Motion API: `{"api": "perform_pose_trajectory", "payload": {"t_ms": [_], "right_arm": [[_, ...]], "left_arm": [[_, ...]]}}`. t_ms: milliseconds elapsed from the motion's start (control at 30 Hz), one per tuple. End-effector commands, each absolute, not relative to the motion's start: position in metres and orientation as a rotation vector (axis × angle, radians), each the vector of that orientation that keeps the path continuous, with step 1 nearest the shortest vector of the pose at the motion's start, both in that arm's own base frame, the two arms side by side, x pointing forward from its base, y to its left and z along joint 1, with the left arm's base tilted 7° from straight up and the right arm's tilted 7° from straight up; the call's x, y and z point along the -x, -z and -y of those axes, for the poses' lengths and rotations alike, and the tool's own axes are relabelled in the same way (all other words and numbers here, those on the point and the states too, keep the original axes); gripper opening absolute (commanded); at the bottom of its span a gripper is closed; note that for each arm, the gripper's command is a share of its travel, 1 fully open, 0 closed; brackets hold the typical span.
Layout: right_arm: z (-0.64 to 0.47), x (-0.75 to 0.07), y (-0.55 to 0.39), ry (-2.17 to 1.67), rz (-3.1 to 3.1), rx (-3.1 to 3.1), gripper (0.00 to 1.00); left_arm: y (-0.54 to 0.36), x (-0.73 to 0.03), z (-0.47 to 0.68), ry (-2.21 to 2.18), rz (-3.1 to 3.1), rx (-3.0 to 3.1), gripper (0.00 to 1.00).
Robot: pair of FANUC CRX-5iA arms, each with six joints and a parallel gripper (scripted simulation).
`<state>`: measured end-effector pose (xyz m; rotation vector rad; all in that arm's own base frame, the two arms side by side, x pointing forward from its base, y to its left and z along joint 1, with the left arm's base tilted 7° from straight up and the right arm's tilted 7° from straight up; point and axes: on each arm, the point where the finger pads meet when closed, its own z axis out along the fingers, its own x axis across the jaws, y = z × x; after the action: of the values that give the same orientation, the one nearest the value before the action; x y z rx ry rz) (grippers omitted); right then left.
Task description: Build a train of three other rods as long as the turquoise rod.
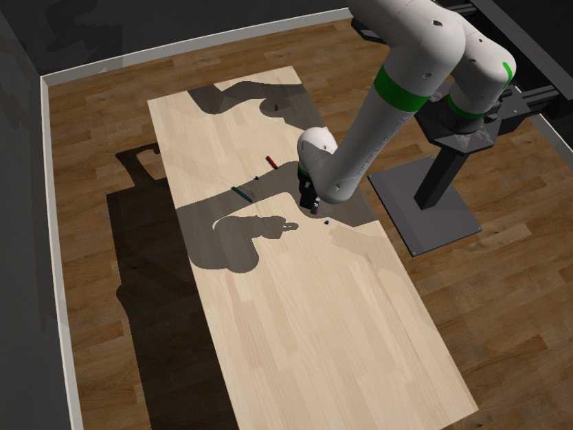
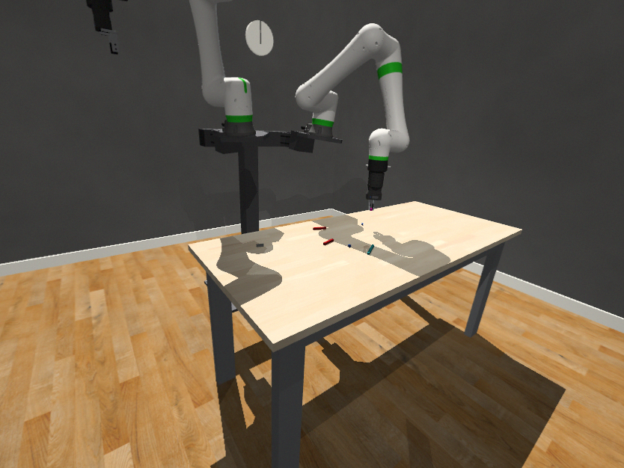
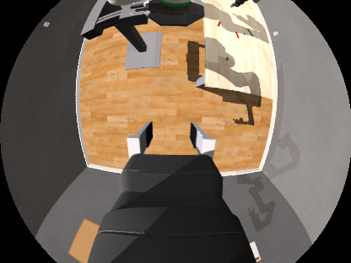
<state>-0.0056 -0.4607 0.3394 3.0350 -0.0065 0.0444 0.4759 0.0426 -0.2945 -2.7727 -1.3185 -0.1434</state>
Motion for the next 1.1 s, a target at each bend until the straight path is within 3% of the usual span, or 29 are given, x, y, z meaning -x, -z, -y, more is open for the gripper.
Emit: {"api": "perform_pose_trajectory", "payload": {"t_ms": [0,200,567,1067], "right_arm": [[0.461,0.006,-0.34,-0.044,0.007,-3.033,1.0],[0.461,0.006,-0.34,-0.044,0.007,-3.033,1.0],[0.461,0.006,-0.34,-0.044,0.007,-3.033,1.0],[0.461,0.006,-0.34,-0.044,0.007,-3.033,1.0]], "left_arm": [[0.294,-0.477,-0.043,0.146,1.319,2.773,0.24],[0.294,-0.481,-0.04,0.147,1.328,2.768,0.24],[0.305,-0.555,0.031,0.159,1.529,2.663,0.24],[0.311,-0.626,0.182,0.167,1.813,2.498,0.24]]}}
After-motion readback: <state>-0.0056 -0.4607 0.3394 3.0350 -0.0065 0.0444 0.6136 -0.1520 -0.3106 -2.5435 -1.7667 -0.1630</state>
